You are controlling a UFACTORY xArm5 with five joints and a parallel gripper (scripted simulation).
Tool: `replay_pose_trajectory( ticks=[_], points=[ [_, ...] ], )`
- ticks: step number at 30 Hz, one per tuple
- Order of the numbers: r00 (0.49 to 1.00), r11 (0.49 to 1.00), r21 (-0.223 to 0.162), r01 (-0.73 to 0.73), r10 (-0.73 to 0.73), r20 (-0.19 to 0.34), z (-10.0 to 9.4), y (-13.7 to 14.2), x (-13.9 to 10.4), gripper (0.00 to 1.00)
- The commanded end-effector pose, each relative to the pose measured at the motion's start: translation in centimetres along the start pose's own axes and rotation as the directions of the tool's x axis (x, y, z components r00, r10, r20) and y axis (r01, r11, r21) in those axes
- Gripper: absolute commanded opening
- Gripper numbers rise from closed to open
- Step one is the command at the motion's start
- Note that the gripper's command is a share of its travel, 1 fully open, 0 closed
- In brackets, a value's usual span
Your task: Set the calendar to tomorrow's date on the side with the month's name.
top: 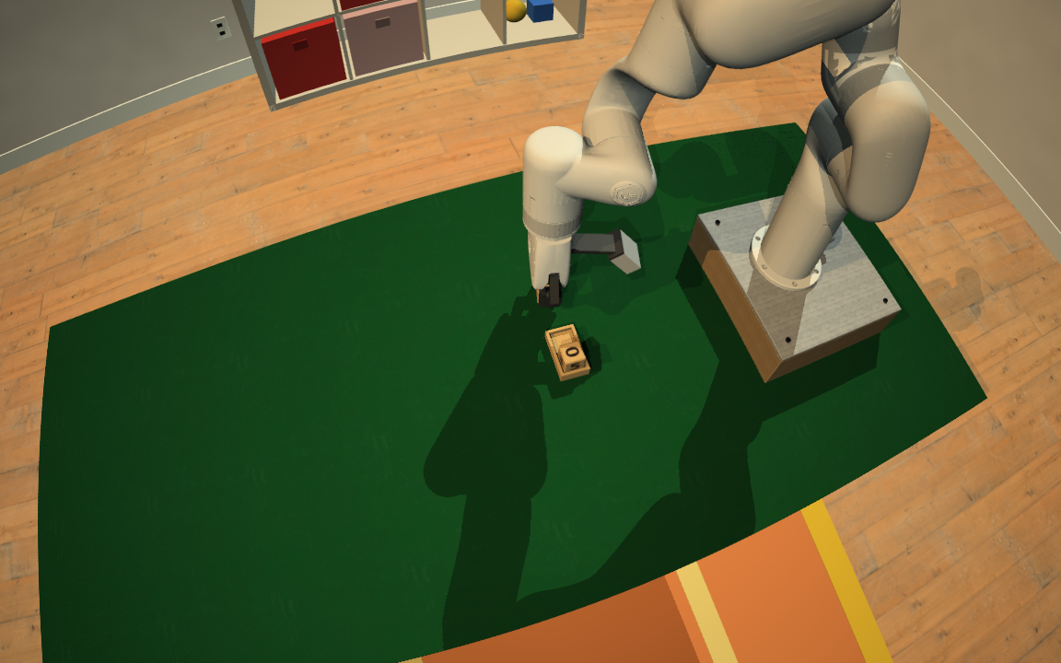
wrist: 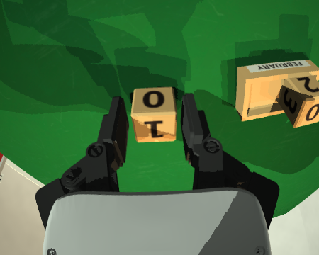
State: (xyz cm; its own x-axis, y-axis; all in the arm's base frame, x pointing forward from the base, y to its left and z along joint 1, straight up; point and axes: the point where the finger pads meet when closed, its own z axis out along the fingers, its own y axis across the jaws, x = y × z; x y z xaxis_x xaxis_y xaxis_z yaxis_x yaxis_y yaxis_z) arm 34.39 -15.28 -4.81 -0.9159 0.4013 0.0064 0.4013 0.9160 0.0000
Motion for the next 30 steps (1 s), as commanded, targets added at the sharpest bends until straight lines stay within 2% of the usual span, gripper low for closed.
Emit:
replay_pose_trajectory(
  ticks=[1, 6, 7, 30],
  points=[
    [1.0, 1.0, 0.0, 0.0, 0.0, 0.003, -0.08, 0.0, -0.12, 0.47],
    [1.0, 1.0, 0.0, 0.0, 0.0, 0.003, -0.08, 0.0, -0.12, 0.47],
    [1.0, 1.0, 0.0, 0.0, 0.0, 0.003, -0.08, 0.0, -0.12, 0.27],
    [1.0, 1.0, 0.0, 0.0, 0.0, 0.003, -0.08, 0.0, -0.12, 0.27]
  ],
)
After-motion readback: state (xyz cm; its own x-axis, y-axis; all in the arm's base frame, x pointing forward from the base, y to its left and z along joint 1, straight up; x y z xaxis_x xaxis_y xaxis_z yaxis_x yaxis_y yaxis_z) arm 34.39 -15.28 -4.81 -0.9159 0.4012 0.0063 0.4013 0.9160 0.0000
